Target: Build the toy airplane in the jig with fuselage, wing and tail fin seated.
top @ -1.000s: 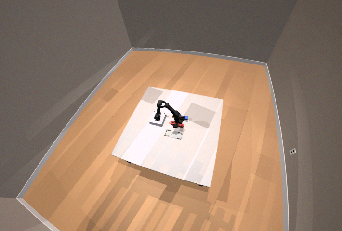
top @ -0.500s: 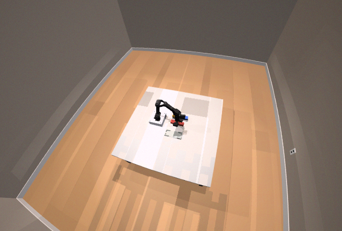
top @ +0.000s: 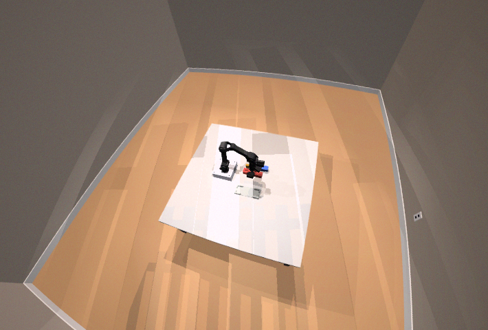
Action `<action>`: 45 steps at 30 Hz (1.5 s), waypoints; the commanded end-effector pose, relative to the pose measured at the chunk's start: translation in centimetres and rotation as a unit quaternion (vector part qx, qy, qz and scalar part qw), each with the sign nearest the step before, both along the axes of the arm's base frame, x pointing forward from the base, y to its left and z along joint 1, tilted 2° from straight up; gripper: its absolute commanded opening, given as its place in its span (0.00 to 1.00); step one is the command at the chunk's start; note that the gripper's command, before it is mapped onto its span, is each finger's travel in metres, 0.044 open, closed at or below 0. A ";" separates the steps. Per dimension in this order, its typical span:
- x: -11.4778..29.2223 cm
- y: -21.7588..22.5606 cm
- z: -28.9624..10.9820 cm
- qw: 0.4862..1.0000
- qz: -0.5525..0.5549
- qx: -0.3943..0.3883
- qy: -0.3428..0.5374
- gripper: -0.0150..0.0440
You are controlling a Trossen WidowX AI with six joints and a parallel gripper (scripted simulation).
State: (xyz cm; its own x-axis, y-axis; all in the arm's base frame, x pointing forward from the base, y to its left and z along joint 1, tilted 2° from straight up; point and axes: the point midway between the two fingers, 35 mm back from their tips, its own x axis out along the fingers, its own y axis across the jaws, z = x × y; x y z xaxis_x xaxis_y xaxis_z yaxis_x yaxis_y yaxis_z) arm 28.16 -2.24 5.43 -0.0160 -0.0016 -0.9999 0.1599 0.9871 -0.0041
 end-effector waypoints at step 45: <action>-1.1 -9.1 0.0 1.000 0.009 -0.003 -0.006 0.25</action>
